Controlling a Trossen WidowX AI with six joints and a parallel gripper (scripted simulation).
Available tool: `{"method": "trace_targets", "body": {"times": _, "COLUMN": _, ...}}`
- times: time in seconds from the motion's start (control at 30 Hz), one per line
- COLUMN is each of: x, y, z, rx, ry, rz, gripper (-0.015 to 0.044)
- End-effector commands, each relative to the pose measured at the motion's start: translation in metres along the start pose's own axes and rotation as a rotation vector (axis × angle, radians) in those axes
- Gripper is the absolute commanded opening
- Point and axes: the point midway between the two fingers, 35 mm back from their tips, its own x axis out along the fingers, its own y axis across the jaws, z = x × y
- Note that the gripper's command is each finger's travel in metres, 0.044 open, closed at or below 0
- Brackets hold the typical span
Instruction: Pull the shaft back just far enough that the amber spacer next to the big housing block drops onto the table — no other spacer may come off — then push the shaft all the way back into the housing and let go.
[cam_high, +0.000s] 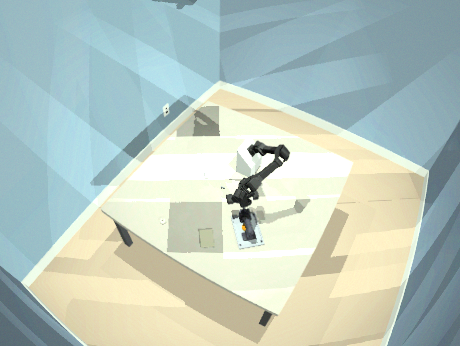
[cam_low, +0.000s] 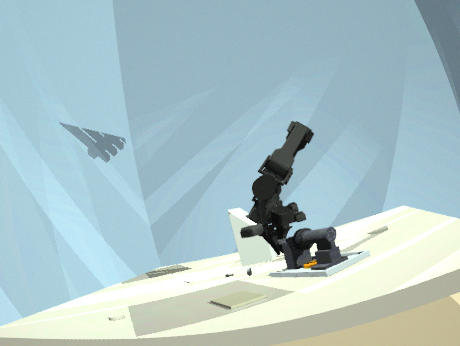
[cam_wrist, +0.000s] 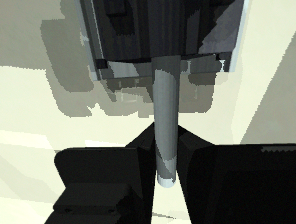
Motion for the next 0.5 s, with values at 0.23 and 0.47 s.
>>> {"method": "trace_targets", "body": {"times": 0.23, "x": -0.0017, "y": -0.0005, "z": 0.0078, "rx": -0.002, "ry": -0.008, "rz": -0.002, "gripper": 0.0000}}
{"method": "trace_targets", "body": {"times": 0.47, "x": -0.0018, "y": -0.0004, "z": 0.0101, "rx": -0.002, "ry": -0.008, "rz": -0.002, "gripper": 0.0000}}
